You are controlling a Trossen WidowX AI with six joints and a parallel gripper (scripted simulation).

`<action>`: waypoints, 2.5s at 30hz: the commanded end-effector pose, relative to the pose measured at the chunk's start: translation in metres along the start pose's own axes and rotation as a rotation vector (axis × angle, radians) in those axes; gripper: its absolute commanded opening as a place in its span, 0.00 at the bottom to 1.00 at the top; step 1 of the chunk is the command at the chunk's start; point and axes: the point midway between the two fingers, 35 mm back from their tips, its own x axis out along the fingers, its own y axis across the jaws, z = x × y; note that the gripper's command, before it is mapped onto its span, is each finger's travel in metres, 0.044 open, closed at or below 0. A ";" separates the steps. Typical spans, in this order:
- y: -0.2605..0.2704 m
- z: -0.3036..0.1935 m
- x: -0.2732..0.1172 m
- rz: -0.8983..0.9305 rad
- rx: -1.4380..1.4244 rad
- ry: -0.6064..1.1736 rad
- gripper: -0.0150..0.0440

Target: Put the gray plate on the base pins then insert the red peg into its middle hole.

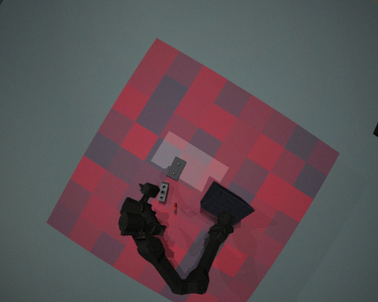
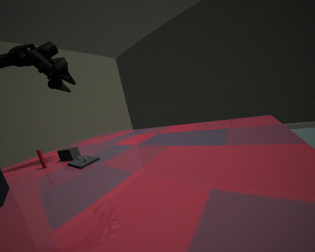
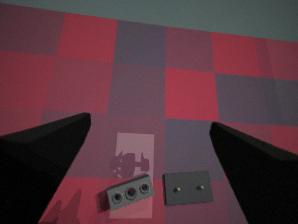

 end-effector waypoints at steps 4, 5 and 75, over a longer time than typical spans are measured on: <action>0.001 -0.100 0.058 -0.126 0.763 0.426 1.00; 0.004 -0.112 0.062 -0.161 0.850 0.475 1.00; 0.026 -0.247 0.178 -0.349 1.190 0.662 1.00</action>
